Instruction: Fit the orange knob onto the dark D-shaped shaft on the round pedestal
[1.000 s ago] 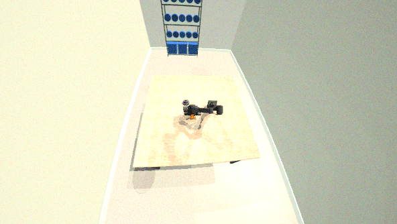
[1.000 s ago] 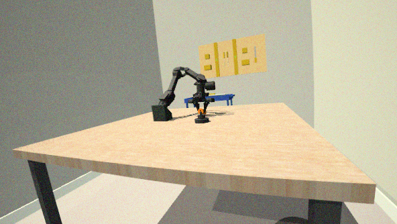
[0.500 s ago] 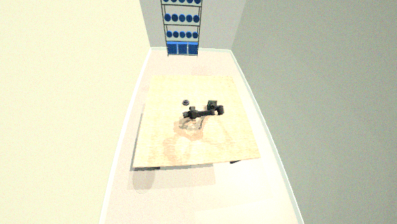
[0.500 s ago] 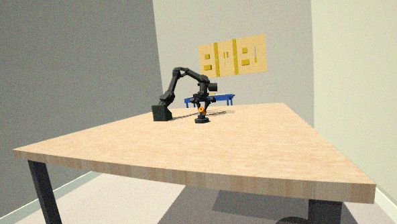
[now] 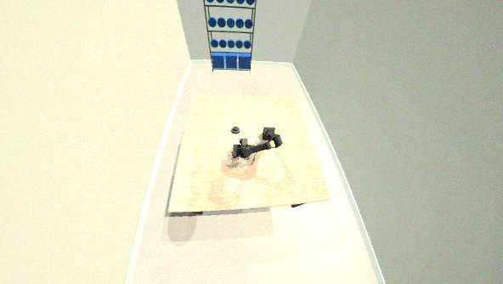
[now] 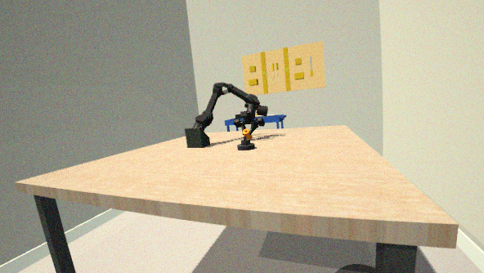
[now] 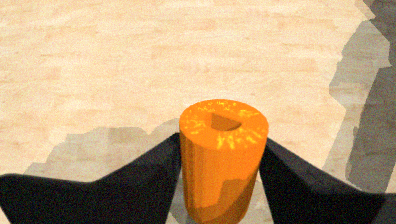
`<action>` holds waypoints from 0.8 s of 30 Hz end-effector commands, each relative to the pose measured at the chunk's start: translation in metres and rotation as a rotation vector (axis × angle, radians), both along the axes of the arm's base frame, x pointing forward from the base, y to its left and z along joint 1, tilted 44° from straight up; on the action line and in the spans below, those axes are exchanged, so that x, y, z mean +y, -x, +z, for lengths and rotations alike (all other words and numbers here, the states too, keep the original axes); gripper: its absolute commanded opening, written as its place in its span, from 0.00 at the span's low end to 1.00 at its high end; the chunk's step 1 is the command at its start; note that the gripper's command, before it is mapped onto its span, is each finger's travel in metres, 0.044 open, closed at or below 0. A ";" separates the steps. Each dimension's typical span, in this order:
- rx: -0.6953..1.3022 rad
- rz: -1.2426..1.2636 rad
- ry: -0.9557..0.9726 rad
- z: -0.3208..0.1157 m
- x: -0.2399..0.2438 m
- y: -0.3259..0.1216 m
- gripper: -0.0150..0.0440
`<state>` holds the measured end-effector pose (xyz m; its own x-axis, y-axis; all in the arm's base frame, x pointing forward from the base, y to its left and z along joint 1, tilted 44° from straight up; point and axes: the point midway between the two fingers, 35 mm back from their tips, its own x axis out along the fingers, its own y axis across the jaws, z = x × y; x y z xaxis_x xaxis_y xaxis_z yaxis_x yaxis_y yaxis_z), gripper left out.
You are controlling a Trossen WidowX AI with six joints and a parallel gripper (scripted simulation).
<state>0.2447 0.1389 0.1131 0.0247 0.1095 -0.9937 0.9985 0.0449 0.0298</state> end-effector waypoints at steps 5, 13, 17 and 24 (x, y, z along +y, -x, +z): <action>-0.007 -0.008 0.138 0.006 0.007 0.000 0.56; -0.012 -0.013 0.276 0.011 0.015 0.001 0.56; -0.015 -0.015 0.345 0.013 0.019 0.001 0.56; -0.019 -0.018 0.465 0.015 0.026 0.002 0.56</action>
